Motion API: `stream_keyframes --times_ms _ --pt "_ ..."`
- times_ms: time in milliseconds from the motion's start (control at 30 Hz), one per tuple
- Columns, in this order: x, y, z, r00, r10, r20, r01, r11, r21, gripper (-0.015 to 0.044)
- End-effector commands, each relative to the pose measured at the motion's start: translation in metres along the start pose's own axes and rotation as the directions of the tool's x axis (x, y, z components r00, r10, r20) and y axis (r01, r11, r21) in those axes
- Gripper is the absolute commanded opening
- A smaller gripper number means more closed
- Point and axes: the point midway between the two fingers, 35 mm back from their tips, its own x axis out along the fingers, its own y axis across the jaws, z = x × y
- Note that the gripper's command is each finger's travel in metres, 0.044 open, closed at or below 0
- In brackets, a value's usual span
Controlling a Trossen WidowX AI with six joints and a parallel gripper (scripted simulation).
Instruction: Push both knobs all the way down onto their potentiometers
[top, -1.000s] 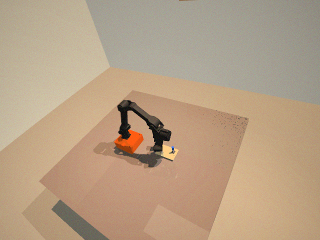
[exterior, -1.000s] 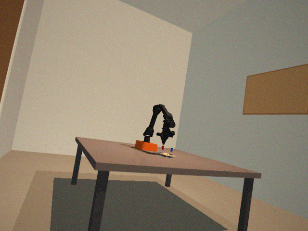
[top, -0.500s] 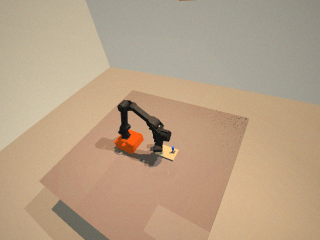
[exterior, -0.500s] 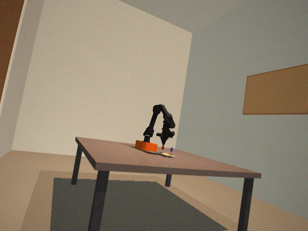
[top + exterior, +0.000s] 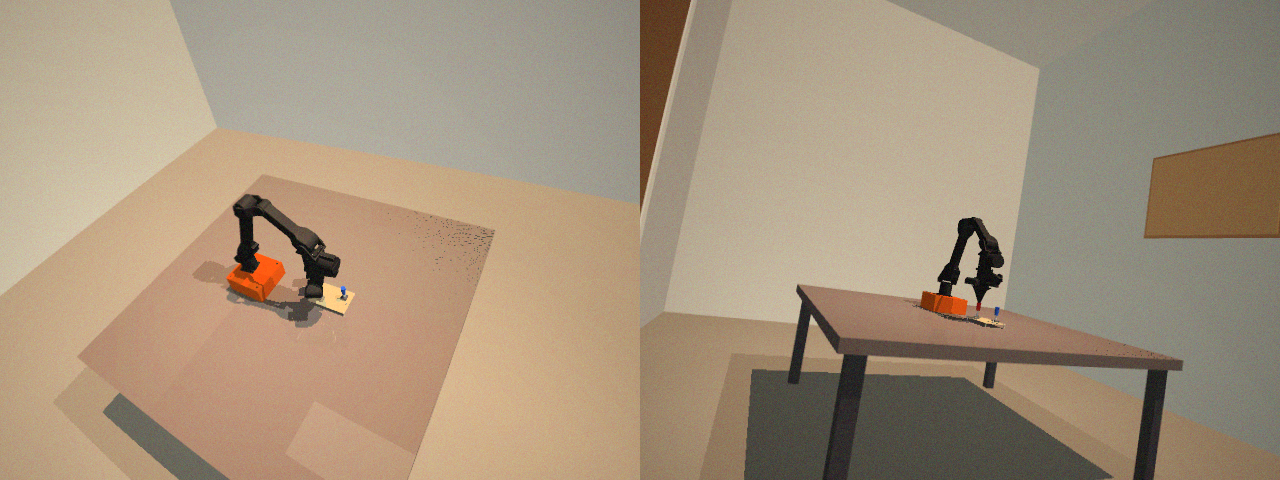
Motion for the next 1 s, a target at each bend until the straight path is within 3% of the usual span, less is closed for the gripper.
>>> stream_keyframes --times_ms 0,967 --pt "0.0014 -0.0006 0.0001 1.0 -0.005 0.0 0.005 1.0 -0.006 0.0" --pt "0.0066 -0.0006 0.0 1.0 -0.005 0.0 0.005 1.0 -0.006 0.0"
